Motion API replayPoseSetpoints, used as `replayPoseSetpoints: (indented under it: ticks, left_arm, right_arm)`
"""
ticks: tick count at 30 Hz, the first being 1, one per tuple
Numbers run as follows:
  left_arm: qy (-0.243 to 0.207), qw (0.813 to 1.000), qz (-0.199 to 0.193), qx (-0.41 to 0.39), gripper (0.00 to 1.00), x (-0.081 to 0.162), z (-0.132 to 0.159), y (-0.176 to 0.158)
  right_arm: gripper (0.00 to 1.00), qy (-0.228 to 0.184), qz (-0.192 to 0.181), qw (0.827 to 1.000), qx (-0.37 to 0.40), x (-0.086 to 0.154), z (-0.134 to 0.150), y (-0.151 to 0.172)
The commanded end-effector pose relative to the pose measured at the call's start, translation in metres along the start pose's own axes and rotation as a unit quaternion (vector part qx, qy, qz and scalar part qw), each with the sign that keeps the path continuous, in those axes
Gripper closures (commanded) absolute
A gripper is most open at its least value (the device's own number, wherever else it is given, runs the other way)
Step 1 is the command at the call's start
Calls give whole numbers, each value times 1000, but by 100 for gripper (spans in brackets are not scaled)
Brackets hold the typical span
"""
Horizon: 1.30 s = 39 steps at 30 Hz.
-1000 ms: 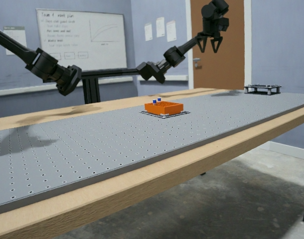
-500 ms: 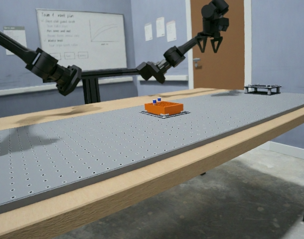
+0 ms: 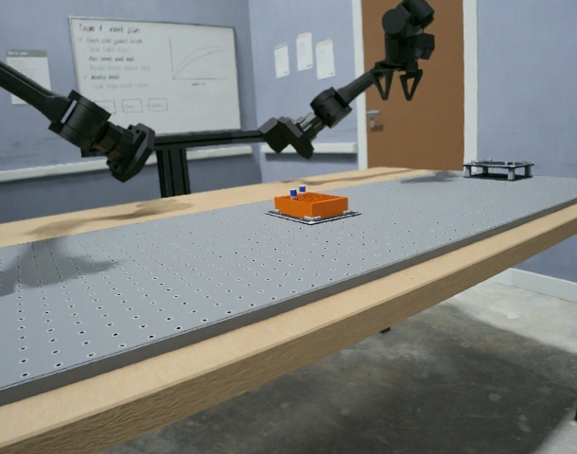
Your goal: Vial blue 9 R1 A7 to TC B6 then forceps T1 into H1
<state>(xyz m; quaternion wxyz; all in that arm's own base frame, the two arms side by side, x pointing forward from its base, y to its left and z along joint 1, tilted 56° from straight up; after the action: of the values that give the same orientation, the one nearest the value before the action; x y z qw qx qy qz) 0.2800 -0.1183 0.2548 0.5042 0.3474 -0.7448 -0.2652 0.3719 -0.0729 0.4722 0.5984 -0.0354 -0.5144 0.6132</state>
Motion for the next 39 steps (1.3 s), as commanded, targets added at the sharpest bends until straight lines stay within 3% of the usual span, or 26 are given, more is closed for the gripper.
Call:
replayPoseSetpoints:
  ticks: [1,4,5,11,15,27,28,31,34,39]
  left_arm:
    - [-3,1000,2,7,0,5,-5,2]
    - [-3,1000,2,7,0,5,-5,2]
    - [-3,1000,2,7,0,5,-5,2]
    - [-3,1000,2,7,0,5,-5,2]
    - [-3,1000,2,7,0,5,-5,2]
    - [-3,1000,2,7,0,5,-5,2]
    - [-3,1000,2,7,0,5,-5,2]
    - [-3,1000,2,7,0,5,-5,2]
    - [-3,1000,2,7,0,5,-5,2]
    - [-3,1000,2,7,0,5,-5,2]
  right_arm:
    - [91,-8,8,1000,-16,15,1,-9]
    - [91,-9,7,1000,-16,16,0,-9]
    - [91,5,-5,1000,-10,6,2,-3]
    - [91,-7,10,1000,-18,25,-1,-10]
    - [91,11,-14,1000,-6,8,2,2]
    - [91,2,4,1000,-26,13,1,-12]
    - [91,3,2,999,-39,13,11,1]
    - [91,-10,9,999,-36,21,-1,6]
    - [91,-7,3,1000,-26,13,-15,9]
    - [91,4,-3,999,-37,5,-9,11]
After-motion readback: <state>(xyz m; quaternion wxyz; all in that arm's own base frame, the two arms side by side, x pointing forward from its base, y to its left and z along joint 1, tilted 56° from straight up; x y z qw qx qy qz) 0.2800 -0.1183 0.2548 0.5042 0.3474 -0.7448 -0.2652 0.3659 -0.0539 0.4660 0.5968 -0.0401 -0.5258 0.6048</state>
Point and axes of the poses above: on each arm, the point where the finger pads meet when closed, its own x axis back along the fingers, its own y axis across the jaws, z = x × y, the point moved 8 cm from there along x, back along the fingers, and after that the axes turned 5 degrees about x, right-handed, at the moved point
